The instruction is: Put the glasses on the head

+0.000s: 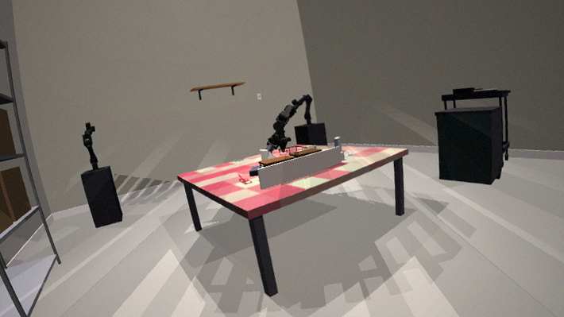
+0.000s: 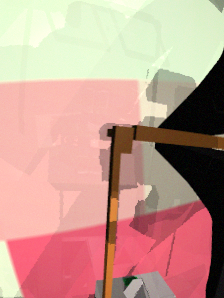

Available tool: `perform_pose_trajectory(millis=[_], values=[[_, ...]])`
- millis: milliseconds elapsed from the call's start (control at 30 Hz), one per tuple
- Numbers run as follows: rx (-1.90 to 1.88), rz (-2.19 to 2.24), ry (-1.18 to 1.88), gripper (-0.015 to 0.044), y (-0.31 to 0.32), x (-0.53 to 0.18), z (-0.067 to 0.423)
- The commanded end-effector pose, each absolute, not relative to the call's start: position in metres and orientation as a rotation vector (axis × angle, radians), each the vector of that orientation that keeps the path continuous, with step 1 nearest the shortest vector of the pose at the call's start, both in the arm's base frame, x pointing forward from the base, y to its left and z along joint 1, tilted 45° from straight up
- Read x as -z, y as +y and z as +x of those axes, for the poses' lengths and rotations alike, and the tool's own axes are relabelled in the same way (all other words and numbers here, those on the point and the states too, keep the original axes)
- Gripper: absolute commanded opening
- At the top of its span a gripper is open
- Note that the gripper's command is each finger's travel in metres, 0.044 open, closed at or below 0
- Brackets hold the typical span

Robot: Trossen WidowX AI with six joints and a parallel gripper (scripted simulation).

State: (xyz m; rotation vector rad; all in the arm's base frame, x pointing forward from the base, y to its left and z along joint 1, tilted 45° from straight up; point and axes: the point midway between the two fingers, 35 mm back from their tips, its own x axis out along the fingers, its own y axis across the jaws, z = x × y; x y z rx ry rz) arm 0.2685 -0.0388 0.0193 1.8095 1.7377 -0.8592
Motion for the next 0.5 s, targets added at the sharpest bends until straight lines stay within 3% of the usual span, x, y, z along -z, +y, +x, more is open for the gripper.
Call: perform_pose_trajectory(millis=[0, 467], values=[[0.86, 1.825, 1.733, 0.0, -0.035, -0.015, 0.267], [0.858, 1.828, 1.732, 0.0, -0.025, -0.004, 0.267]])
